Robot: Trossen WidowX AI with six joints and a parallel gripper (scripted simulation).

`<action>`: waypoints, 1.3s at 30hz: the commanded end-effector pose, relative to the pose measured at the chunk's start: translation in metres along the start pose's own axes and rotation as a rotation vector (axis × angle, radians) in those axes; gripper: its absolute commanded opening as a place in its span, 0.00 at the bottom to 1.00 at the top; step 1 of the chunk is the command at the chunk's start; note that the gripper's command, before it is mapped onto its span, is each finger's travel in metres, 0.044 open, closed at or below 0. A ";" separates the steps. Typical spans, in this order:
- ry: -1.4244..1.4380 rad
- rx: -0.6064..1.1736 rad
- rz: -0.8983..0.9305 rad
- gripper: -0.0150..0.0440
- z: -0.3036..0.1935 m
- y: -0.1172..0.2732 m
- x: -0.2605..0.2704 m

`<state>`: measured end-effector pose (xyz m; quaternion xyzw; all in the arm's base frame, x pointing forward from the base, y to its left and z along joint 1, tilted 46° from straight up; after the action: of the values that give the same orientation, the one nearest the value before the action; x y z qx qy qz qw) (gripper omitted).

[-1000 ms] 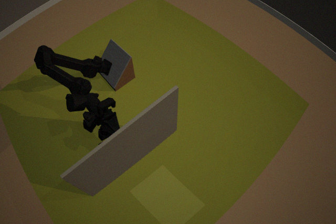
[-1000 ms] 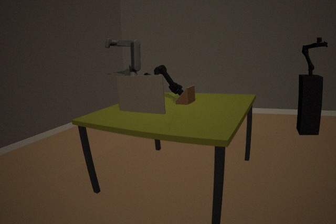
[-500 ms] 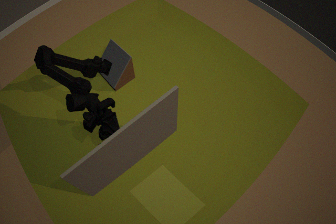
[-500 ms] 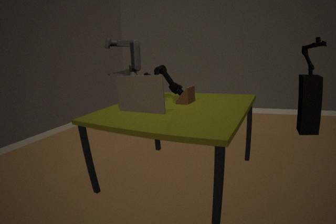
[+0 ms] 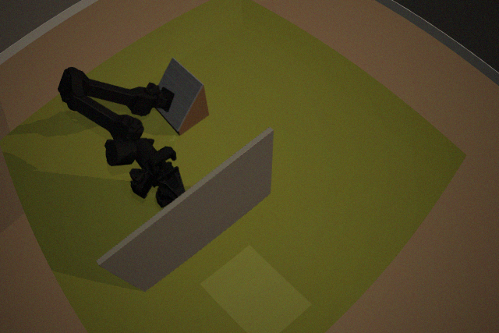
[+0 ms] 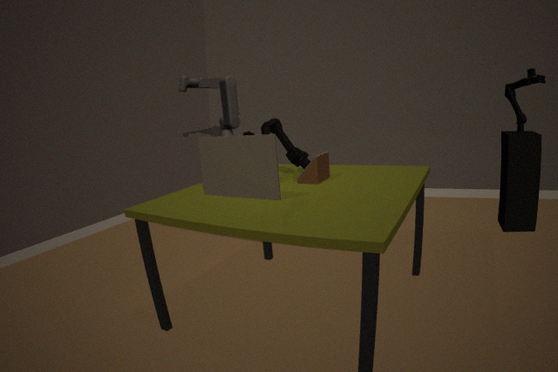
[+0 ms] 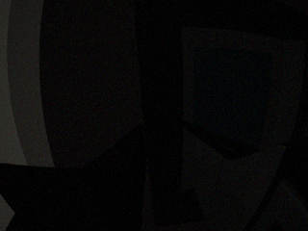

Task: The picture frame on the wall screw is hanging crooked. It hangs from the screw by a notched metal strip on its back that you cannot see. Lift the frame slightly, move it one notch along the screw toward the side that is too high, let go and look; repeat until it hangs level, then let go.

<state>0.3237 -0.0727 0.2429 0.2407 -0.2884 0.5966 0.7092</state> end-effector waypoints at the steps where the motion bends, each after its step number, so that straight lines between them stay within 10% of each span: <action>1: -0.019 -0.001 -0.002 0.25 0.000 0.000 0.000; 35: -0.202 0.001 -0.002 0.25 0.001 0.000 0.001; 39: -0.178 0.002 0.000 0.43 0.000 0.000 0.001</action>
<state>0.3234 -0.0724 0.2438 0.2949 -0.3516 0.5725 0.6795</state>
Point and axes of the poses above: the point midway between the two fingers, 35 mm back from their tips, its own y axis back along the fingers, its own x axis across the jaws, z = x × y, the point moved 5 cm from there along y, back along the fingers, and after that the axes turned 10 degrees about -y, right-handed, at the moved point
